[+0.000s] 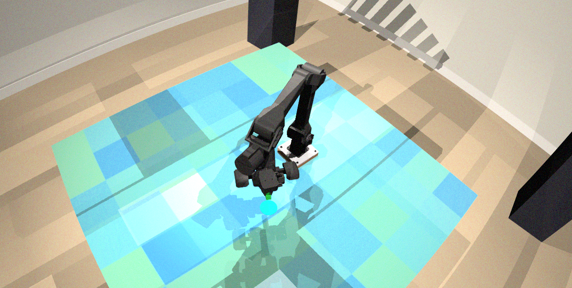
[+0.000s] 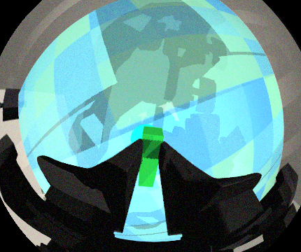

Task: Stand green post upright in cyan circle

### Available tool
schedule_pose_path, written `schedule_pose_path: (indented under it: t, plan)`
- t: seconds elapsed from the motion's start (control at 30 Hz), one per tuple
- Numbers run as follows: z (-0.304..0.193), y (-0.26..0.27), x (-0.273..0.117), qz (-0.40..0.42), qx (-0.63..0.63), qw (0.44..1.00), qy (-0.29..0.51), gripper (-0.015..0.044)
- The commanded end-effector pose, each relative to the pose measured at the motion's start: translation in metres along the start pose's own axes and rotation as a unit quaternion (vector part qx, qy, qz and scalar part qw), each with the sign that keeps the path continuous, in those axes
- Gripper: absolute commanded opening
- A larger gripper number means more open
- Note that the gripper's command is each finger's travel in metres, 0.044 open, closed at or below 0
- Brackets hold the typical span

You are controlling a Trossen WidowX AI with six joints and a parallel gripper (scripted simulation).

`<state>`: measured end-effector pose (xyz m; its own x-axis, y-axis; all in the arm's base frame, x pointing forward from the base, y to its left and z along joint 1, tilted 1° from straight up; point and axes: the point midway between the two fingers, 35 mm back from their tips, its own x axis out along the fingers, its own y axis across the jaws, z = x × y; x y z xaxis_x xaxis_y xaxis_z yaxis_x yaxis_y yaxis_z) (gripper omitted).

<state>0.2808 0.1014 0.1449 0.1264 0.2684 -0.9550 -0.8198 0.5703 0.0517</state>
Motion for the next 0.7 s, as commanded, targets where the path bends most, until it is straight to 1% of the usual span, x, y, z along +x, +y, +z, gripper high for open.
schedule_pose_path:
  t: [0.0, 0.67]
  plan:
    - [0.0006, -0.0008, 0.0022, 0.003, 0.009, 1.000, -0.017, 0.0022]
    - [0.0049, -0.0090, 0.0094, 0.011, 0.032, 0.995, -0.089, 0.0022]
